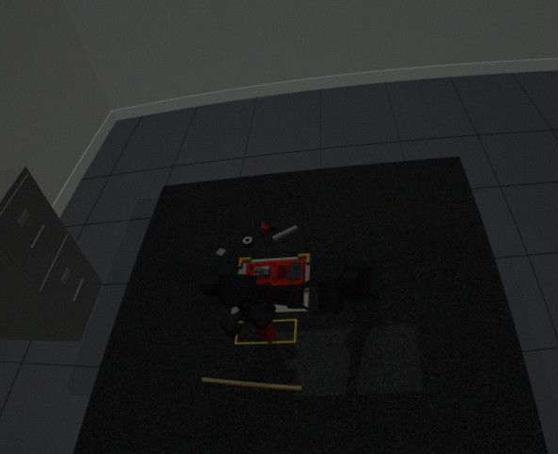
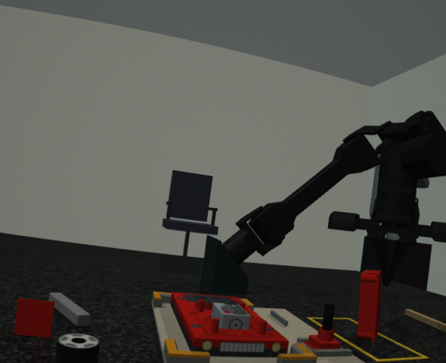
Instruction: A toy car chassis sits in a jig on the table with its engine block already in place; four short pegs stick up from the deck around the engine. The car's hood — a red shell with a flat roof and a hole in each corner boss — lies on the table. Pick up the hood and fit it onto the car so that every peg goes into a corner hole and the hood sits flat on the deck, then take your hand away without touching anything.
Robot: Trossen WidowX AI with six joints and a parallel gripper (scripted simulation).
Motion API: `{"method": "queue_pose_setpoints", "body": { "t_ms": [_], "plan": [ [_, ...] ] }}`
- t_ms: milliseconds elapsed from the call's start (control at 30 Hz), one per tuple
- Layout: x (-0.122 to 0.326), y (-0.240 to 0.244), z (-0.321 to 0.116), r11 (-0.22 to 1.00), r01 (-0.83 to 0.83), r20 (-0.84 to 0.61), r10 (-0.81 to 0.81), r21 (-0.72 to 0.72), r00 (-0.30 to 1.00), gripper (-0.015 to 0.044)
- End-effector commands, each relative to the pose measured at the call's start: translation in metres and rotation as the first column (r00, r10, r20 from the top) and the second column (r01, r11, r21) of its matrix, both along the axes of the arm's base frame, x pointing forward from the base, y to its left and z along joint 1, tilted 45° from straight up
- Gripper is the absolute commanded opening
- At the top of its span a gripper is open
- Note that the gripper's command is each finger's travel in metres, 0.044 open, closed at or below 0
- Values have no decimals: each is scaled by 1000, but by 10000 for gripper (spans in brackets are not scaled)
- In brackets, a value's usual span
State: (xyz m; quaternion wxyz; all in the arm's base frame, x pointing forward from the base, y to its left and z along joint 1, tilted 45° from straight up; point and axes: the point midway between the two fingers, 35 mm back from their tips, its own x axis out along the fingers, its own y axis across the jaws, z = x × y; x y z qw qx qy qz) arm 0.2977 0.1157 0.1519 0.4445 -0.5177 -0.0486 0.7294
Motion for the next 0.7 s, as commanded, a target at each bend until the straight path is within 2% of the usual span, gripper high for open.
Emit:
{"method": "queue_pose_setpoints", "body": {
  "t_ms": [0,667],
  "plan": [
    [-2,-2,-2,1000,-1,3,1,-2,1000,0],
    [-10,-10,-9,1000,-1,2,1,-3,1000,0]
  ]
}}
